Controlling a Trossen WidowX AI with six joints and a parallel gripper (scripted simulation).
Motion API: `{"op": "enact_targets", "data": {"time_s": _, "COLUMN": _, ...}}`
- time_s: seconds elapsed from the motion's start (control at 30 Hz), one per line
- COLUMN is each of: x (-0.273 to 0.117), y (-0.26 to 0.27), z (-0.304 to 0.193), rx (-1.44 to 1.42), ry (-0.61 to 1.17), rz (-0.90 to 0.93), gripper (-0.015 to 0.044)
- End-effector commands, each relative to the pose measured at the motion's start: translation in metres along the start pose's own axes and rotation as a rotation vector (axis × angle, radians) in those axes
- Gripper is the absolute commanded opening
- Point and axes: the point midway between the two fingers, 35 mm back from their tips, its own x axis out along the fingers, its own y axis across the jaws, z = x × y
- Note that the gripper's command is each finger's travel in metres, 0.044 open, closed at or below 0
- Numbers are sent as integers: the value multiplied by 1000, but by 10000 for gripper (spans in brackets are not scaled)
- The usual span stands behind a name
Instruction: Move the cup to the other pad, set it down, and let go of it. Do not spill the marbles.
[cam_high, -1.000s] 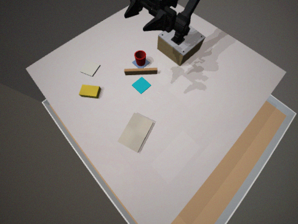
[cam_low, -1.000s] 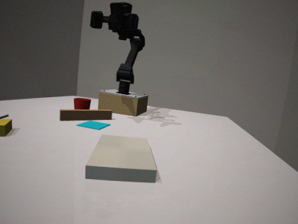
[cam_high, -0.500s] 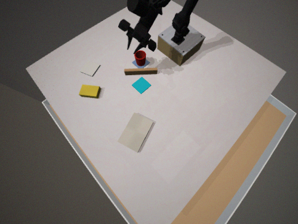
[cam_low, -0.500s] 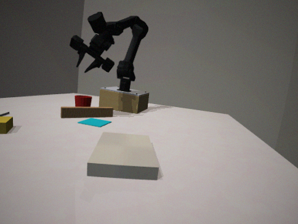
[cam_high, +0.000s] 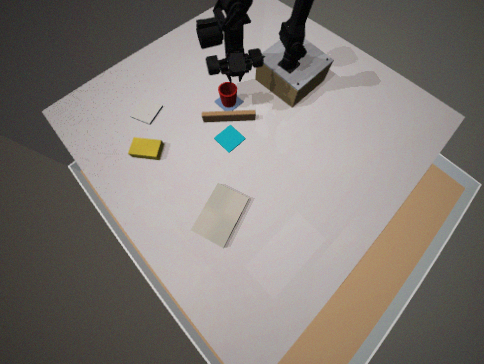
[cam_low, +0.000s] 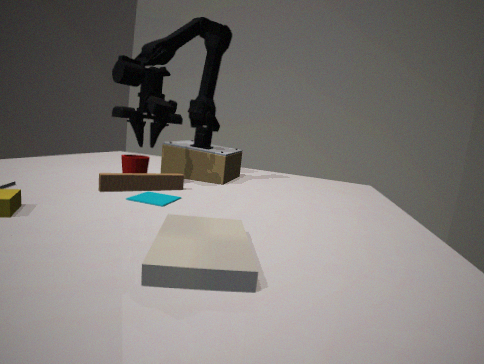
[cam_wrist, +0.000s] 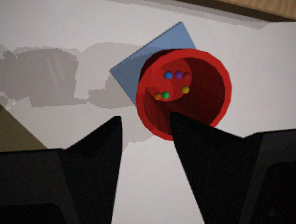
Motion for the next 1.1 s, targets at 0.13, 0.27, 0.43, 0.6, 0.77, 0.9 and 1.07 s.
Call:
{"op": "enact_targets", "data": {"time_s": 0.13, "x": 5, "y": 0, "z": 0, "rx": -11, "ry": -5, "rz": 11, "gripper": 148}}
{"op": "enact_targets", "data": {"time_s": 0.27, "x": 12, "y": -1, "z": 0, "rx": -11, "ry": -5, "rz": 11, "gripper": 148}}
{"op": "enact_targets", "data": {"time_s": 0.43, "x": 20, "y": -2, "z": 1, "rx": -11, "ry": -5, "rz": 11, "gripper": 148}}
{"op": "enact_targets", "data": {"time_s": 0.6, "x": 28, "y": -2, "z": 1, "rx": -11, "ry": -5, "rz": 11, "gripper": 148}}
{"op": "enact_targets", "data": {"time_s": 0.77, "x": 36, "y": -2, "z": 1, "rx": -11, "ry": -5, "rz": 11, "gripper": 148}}
{"op": "enact_targets", "data": {"time_s": 0.9, "x": 43, "y": -2, "z": 1, "rx": -11, "ry": -5, "rz": 11, "gripper": 148}}
{"op": "enact_targets", "data": {"time_s": 1.07, "x": 51, "y": -1, "z": 2, "rx": -11, "ry": -5, "rz": 11, "gripper": 148}}
